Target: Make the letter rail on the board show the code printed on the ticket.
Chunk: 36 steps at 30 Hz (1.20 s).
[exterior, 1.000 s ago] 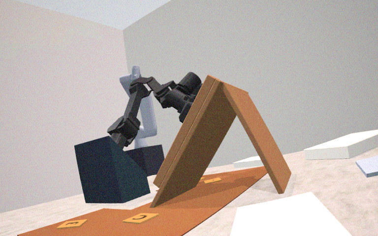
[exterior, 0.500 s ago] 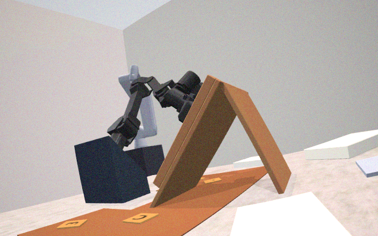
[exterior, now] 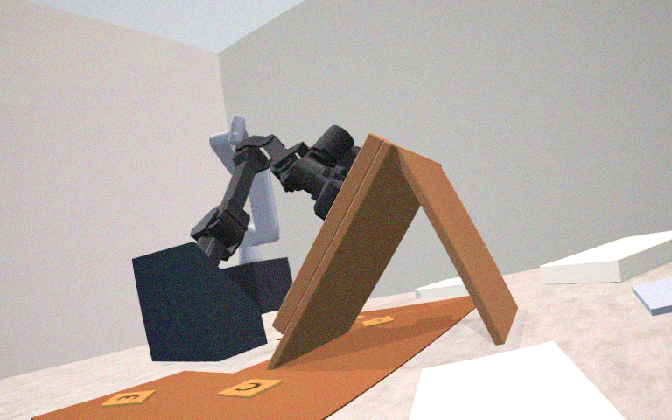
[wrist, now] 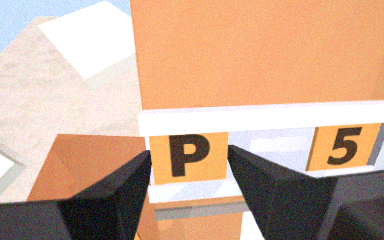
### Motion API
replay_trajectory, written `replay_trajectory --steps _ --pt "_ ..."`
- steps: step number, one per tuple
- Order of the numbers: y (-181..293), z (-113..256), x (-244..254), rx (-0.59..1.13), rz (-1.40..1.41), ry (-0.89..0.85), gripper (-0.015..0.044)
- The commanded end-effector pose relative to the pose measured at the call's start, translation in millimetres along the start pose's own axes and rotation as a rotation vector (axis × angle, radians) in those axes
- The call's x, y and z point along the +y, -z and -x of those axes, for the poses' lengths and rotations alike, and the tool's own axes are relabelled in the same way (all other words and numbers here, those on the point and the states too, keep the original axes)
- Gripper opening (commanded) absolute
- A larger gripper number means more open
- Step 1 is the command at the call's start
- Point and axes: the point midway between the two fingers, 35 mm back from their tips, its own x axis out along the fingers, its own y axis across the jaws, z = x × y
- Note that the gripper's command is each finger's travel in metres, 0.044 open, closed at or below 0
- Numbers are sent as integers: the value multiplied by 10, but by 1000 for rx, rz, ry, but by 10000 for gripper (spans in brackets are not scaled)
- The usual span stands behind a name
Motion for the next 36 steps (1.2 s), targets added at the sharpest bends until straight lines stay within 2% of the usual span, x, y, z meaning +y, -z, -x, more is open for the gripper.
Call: replay_trajectory --steps 1,36 --pt "39 -7 -52 10 -2 3 0" --pt "51 -7 -280 10 -2 3 0"
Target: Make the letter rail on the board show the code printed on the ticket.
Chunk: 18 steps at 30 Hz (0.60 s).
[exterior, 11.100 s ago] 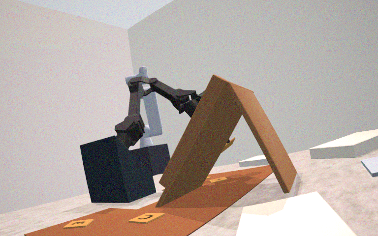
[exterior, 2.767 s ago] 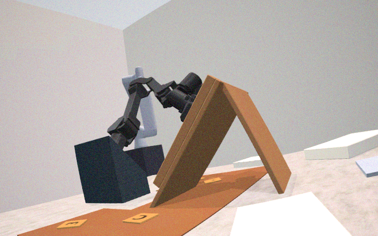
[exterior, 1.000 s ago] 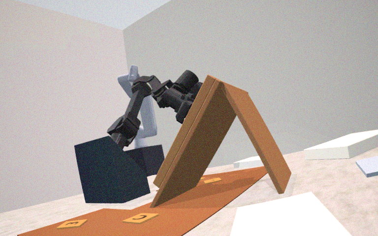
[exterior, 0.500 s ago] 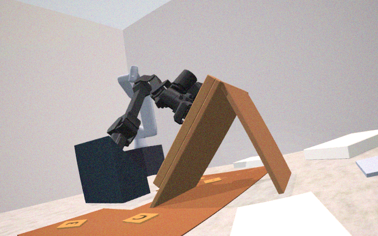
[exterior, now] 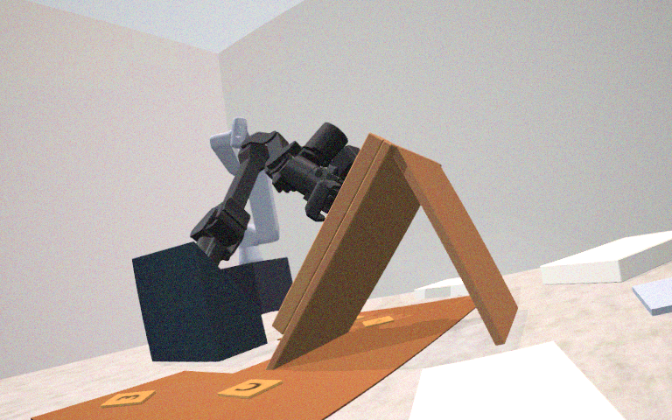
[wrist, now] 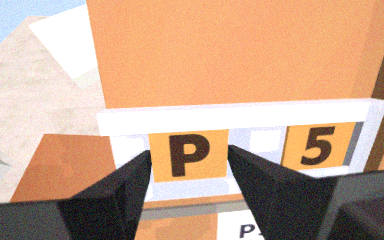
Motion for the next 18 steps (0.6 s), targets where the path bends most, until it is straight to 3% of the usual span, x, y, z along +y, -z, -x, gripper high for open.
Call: replay_trajectory --steps 1,18 --pt "30 -7 -43 10 -2 0 0" --pt "24 -7 -146 10 -2 1 0"
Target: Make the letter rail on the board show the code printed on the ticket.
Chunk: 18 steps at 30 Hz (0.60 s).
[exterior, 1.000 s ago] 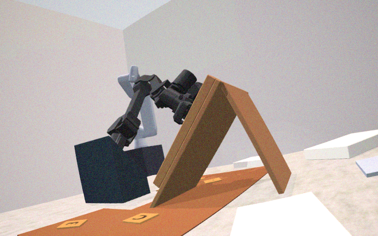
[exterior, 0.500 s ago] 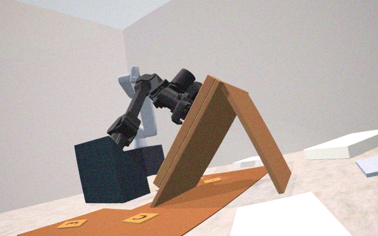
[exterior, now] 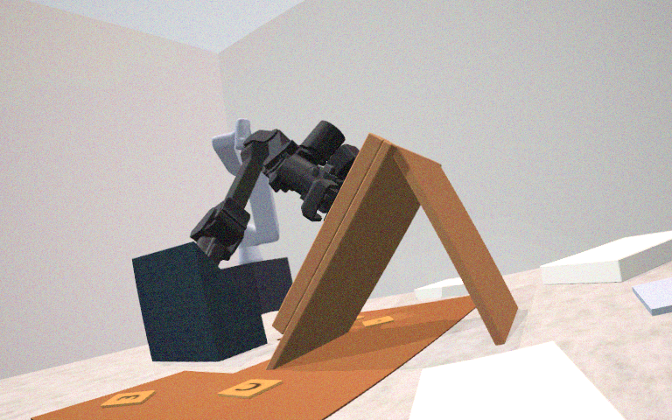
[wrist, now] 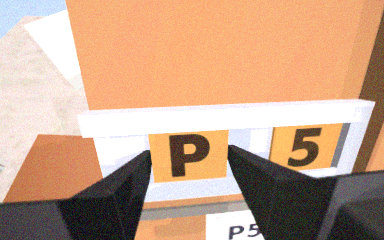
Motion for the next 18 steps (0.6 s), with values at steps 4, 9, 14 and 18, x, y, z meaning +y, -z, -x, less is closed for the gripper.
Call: replay_trajectory --steps 4,9,14,18 --pt "28 -7 -58 9 -2 0 0" --pt "27 -7 -89 9 -1 0 0" --pt "27 -7 -117 9 -1 0 0" --pt "26 -6 -140 9 -1 0 0"
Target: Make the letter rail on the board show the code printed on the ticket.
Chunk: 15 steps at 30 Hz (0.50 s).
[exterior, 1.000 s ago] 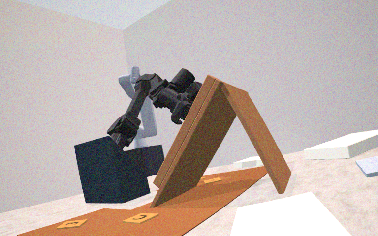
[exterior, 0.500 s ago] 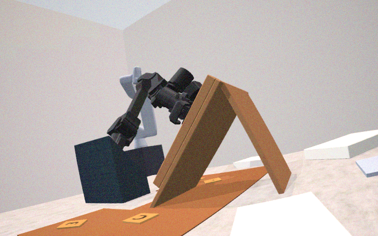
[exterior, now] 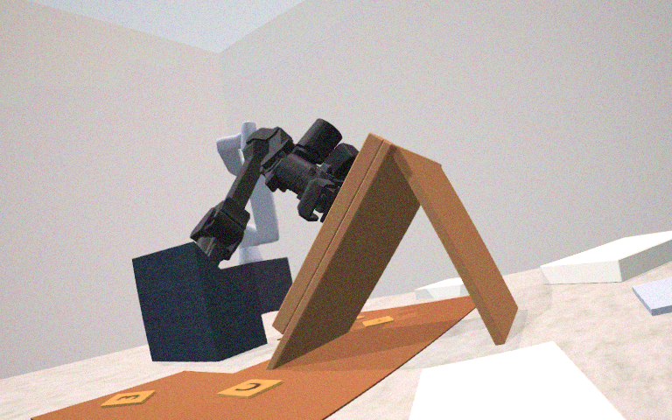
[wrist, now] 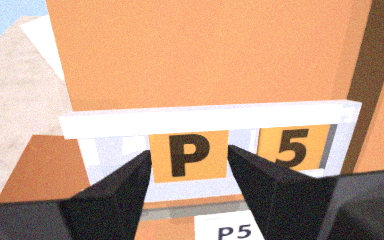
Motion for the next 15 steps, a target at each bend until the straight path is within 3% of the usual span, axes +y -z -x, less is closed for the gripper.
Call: replay_trajectory --steps 1,15 --pt "29 -7 -37 9 -2 -1 0" --pt "28 -6 -118 9 -2 -1 0"
